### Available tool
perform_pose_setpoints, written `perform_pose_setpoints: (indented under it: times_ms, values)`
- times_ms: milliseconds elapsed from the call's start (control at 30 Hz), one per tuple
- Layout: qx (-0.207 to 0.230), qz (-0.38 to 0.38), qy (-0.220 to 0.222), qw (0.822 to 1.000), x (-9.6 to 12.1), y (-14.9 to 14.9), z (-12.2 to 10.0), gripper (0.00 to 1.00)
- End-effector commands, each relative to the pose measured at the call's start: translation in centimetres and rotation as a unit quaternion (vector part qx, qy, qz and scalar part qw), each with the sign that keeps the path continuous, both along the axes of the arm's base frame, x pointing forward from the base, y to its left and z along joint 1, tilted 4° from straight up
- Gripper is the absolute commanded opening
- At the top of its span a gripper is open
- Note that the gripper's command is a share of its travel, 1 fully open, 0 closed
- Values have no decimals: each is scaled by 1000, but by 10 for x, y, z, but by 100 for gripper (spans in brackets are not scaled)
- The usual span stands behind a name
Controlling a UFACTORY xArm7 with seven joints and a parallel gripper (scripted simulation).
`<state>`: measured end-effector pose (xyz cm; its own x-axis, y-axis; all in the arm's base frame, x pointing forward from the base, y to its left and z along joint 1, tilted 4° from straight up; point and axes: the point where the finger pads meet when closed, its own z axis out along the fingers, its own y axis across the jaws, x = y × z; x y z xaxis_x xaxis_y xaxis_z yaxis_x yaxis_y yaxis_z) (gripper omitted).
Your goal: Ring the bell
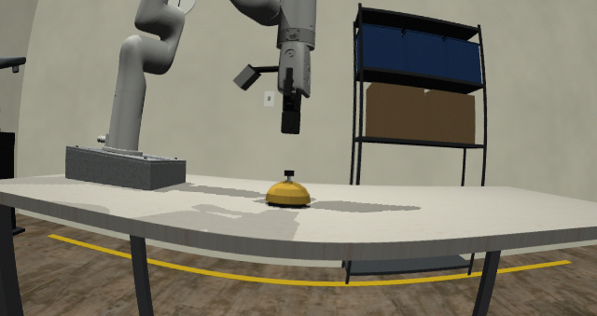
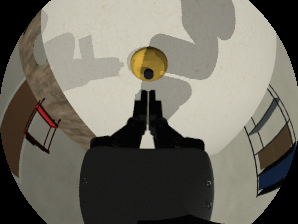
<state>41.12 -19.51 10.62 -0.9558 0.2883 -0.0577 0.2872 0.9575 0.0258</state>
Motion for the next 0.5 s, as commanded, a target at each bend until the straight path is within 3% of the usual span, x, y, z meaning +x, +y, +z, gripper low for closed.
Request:
perform_pose_setpoints:
  times_ms: [0,467]
  values:
    - [-1,0,-2,1000,1,-1,2,0]
    - [-1,0,-2,1000,2,-1,-4,0]
